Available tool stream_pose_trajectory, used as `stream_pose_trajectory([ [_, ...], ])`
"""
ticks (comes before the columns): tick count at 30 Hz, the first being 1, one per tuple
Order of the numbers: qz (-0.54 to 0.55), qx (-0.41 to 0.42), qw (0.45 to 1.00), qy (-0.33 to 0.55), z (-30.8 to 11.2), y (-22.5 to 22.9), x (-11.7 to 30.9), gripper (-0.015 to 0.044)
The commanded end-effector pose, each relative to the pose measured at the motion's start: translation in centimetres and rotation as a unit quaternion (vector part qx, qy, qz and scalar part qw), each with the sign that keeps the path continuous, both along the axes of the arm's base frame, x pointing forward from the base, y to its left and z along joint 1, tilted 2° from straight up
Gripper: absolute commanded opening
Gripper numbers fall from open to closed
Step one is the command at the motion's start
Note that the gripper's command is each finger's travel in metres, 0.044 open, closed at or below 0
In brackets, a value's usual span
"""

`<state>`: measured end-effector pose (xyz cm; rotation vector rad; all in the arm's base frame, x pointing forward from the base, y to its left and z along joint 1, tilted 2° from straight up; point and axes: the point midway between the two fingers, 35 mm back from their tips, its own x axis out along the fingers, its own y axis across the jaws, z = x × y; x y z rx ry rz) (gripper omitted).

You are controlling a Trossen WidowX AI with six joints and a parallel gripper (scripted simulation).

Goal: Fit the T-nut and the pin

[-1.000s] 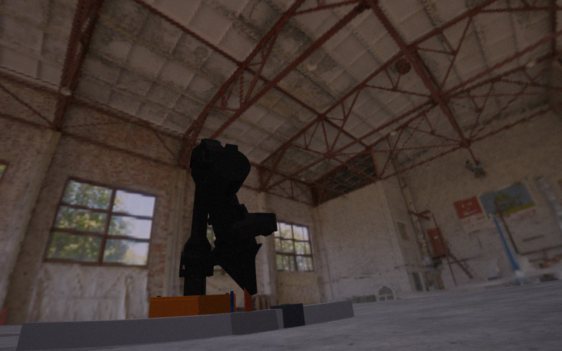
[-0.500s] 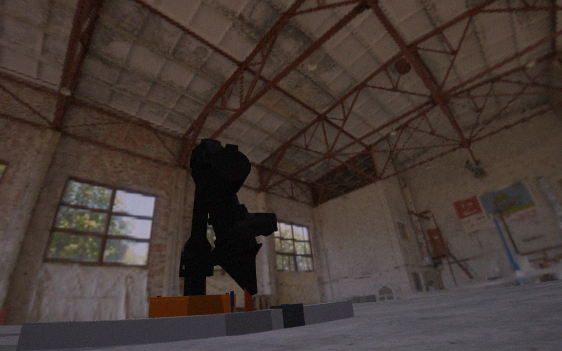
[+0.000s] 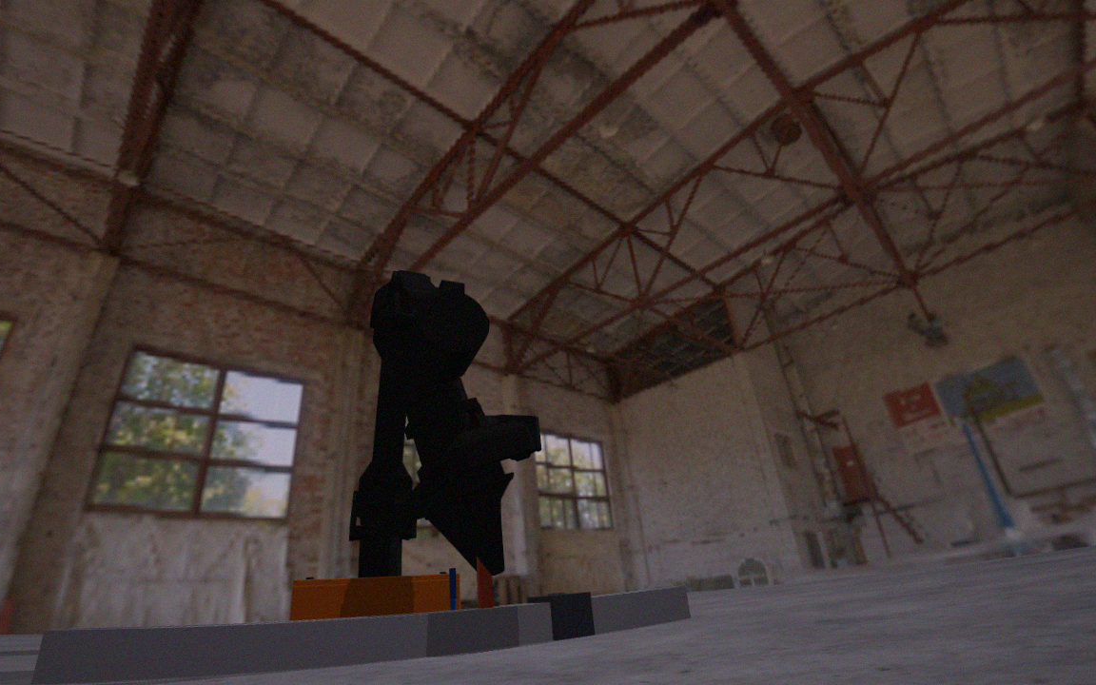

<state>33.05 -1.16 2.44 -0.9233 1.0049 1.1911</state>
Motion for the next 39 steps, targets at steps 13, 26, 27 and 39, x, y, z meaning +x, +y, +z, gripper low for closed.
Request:
stream_pose_trajectory([
  [13, -0.094, -0.135, 0.985, 0.055, 8.1, 1.0, 0.3, 0.0381],
  [26, -0.159, -0.134, 0.976, 0.065, 8.6, 1.4, -0.5, 0.044],
  [27, -0.203, -0.131, 0.968, 0.072, 8.7, 1.6, -1.2, 0.044],
  [39, -0.669, -0.079, 0.727, 0.135, 8.6, 3.1, -10.7, 0.044],
])
